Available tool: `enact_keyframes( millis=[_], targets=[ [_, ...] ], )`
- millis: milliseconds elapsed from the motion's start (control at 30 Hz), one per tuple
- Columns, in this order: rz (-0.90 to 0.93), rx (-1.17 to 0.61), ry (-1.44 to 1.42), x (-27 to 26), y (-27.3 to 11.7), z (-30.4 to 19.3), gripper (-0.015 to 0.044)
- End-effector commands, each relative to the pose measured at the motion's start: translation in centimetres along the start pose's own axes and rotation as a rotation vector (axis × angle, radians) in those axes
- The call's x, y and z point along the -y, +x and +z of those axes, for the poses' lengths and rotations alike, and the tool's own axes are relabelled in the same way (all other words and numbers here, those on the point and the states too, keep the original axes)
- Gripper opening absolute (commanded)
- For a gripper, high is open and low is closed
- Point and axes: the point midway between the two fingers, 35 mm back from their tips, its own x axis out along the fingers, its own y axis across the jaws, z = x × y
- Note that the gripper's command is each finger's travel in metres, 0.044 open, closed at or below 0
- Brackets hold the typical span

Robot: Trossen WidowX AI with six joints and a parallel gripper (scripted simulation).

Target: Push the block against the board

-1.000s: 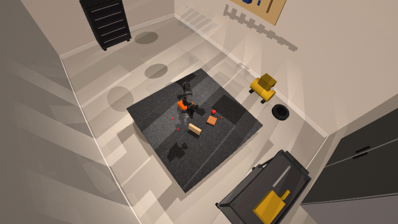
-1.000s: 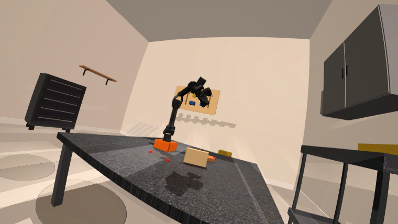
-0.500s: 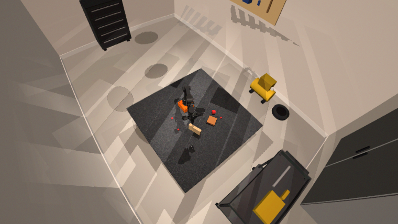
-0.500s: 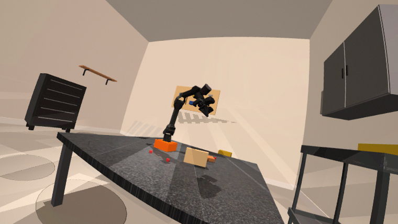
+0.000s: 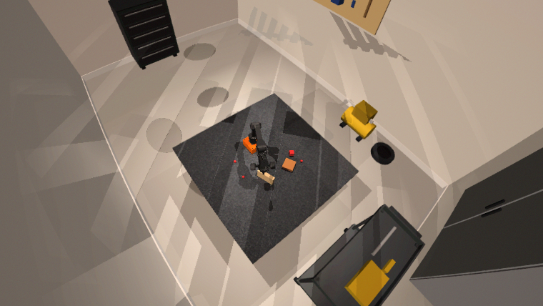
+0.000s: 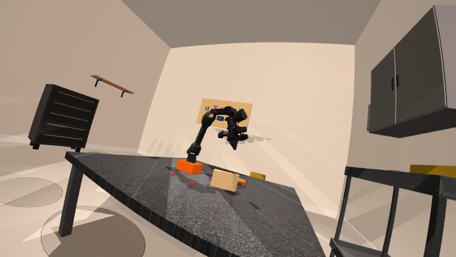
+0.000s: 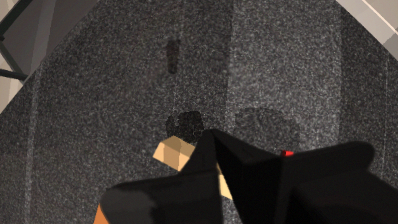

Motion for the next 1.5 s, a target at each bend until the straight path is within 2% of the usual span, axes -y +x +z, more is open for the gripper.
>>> enact_keyframes(
  millis=[0,567,833,1000,1467],
  targets=[
    [-0.030,-0.084,0.127,0.0,2.3,-1.4,0.0000],
    [-0.225,-0.347,0.578,0.2,9.2,-6.9,0.0000],
    [-0.235,-0.355,0.594,0.3,9.6,-7.2,0.0000],
    [-0.235,-0.355,0.594,0.8,13.8,-9.0,0.0000],
    [-0.235,-0.356,0.594,0.2,13.8,-9.7,0.0000]
  ],
)
